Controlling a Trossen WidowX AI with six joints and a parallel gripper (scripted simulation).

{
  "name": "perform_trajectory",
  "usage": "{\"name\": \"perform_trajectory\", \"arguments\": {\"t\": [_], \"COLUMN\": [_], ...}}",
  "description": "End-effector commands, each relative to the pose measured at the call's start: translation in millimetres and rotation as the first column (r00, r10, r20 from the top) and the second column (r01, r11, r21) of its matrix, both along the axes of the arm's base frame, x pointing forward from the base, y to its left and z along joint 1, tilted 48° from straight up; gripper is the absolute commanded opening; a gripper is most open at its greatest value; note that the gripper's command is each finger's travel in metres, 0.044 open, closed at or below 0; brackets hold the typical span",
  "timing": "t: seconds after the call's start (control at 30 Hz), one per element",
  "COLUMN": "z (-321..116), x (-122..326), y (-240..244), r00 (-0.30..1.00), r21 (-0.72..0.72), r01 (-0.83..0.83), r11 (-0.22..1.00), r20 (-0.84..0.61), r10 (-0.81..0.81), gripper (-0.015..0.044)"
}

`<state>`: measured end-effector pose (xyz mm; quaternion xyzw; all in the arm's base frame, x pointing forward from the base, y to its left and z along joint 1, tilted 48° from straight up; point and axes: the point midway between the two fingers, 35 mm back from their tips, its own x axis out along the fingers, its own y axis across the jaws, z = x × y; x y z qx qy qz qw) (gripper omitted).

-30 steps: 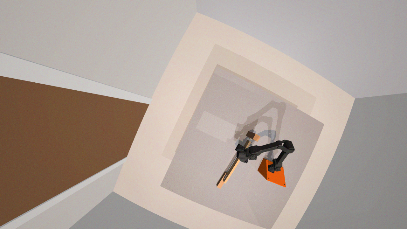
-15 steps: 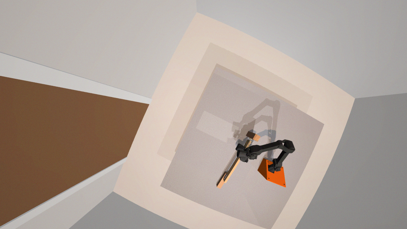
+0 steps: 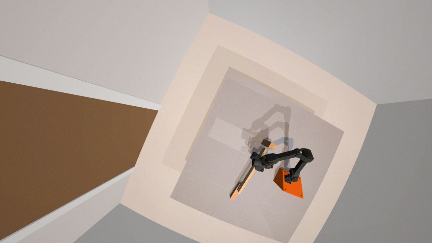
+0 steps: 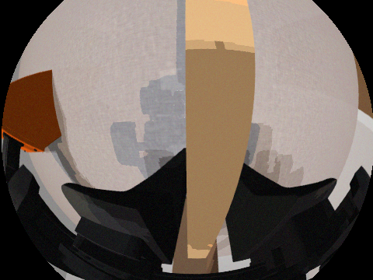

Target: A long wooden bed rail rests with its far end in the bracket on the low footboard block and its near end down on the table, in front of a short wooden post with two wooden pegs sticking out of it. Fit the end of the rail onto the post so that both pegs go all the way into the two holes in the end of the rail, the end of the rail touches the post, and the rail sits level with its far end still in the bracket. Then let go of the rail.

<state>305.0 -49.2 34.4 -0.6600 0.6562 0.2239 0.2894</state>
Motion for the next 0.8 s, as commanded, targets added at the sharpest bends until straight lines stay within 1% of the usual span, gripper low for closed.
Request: {"name": "perform_trajectory", "arguments": {"t": [0.0, 0.77], "z": [1.5, 6.5], "x": [-0.3, -1.0], "y": [-0.6, -6.1], "r00": [1.000, 1.000], "r21": [0.001, 0.000], "r01": [-0.003, -0.003], "r11": [1.000, 1.000], "r20": [-0.003, -0.003], "r10": [0.003, 0.003], "gripper": [0.0000, 0.0000]}}
